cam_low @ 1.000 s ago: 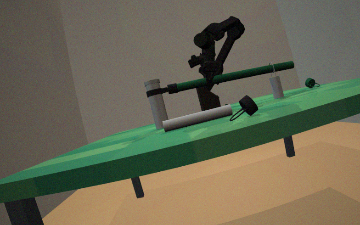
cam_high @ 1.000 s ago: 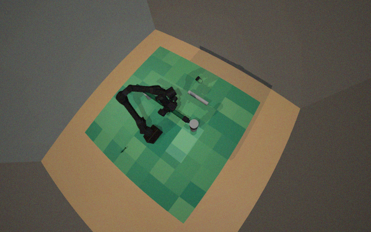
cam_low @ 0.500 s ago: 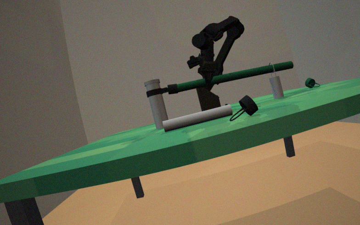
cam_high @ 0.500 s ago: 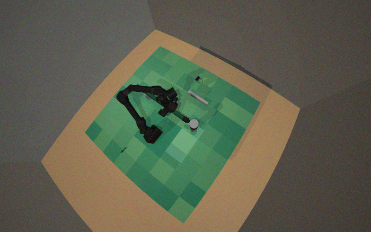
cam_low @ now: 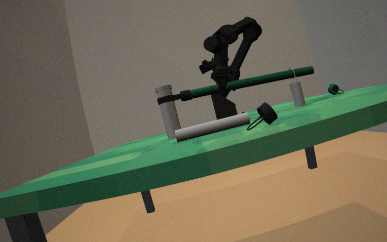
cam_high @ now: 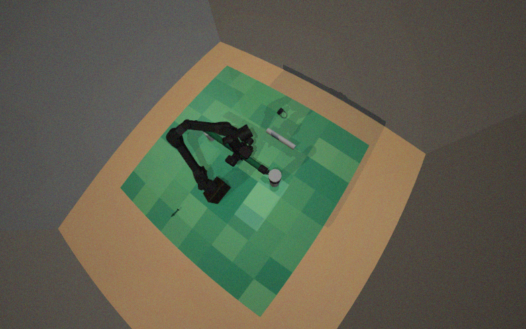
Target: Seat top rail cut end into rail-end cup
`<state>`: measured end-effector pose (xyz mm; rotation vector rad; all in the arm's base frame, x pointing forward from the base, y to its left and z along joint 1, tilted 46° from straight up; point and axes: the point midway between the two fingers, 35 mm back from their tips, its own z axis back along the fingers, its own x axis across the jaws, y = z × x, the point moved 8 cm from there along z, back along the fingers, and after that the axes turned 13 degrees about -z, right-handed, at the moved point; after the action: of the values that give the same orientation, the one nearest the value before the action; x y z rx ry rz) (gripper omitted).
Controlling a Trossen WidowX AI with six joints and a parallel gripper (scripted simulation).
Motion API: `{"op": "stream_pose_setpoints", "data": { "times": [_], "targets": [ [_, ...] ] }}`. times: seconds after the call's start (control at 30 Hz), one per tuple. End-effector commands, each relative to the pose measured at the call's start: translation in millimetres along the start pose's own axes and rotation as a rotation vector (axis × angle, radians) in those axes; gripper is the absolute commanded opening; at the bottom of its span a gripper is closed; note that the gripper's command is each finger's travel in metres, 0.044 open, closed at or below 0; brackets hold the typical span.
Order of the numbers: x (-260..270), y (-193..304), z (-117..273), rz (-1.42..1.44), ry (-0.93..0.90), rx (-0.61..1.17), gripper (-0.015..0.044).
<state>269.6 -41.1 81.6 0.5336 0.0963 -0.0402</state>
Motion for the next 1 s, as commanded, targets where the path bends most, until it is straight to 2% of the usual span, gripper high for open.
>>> {"op": "stream_pose_setpoints", "data": {
  "times": [0.0, 0.97],
  "targets": [
    [3, -6, 4, -0.001, -0.014, -0.014, 0.0],
    [8, -20, 2, -0.001, -0.014, -0.014, 0.0]
  ]
}}
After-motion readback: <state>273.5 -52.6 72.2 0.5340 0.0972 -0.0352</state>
